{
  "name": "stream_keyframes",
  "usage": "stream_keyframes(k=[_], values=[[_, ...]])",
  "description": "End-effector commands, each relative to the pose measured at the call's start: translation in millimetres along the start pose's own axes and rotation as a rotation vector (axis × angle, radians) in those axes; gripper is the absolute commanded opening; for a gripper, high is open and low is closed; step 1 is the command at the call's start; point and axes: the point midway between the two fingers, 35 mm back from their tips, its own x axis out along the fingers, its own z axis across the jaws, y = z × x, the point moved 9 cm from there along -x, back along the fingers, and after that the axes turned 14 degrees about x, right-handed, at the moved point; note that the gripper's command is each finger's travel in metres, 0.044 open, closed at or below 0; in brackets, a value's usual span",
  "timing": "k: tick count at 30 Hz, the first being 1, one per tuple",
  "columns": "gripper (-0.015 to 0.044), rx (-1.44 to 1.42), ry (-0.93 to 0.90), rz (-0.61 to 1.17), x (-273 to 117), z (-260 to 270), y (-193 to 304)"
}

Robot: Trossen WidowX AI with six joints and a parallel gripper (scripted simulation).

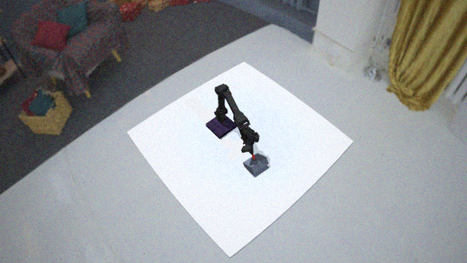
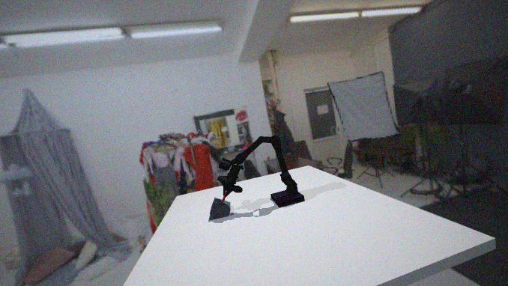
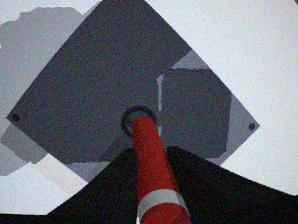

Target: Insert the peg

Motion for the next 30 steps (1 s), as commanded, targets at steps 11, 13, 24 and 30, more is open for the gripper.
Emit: stream_keyframes(k=[11,13,24,30], values=[[0.0000,0.000,-0.001,0.001,4,2,1],[0.0000,0.000,-0.001,0.001,4,2,1],[0.0000,0.000,-0.001,0.001,10,2,1],[0.0000,0.000,-0.001,0.001,14,2,1]])
